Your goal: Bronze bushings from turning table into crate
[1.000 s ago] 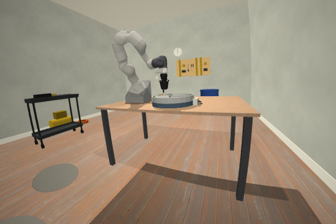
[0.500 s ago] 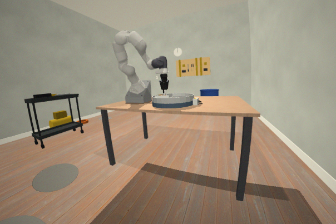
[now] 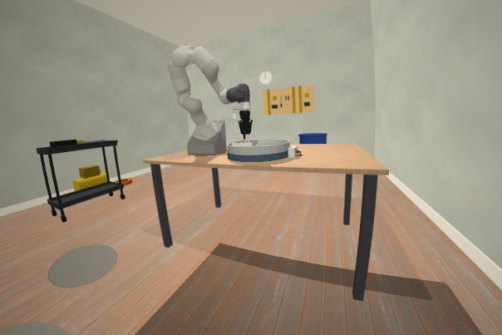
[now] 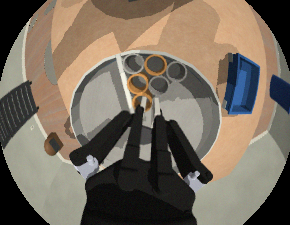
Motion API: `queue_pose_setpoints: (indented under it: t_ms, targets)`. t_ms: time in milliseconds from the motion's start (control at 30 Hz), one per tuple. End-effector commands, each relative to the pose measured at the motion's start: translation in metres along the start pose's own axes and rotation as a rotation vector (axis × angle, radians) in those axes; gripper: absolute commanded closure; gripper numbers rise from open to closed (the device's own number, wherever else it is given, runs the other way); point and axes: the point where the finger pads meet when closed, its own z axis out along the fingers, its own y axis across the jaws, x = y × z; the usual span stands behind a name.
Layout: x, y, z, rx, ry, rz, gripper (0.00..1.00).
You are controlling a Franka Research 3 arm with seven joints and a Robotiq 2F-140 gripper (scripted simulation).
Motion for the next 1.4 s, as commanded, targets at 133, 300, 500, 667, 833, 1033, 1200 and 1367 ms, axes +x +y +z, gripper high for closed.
queue_pose_setpoints:
  t_ms: [133,300,500,667,833,1033,1200,1367]
  targets:
    - [0.0012,0.0001,0.0007,0.0,0.0,0.002,0.9]
    - [0.0012,0.0001,0.0007,0.0,0.0,0.002,1.0]
    - [0.0012,0.0001,0.0007,0.0,0.0,0.002,1.0]
    - [0.0012,0.0001,0.0007,0.0,0.0,0.002,1.0]
    - [0.0012,0.0001,0.0007,0.0,0.0,0.002,1.0]
    - [0.0012,0.0001,0.0007,0.0,0.0,0.002,1.0]
    - [0.0012,0.0001,0.0007,0.0,0.0,0.002,1.0]
    - [0.0012,0.0001,0.0007,0.0,0.0,0.002,1.0]
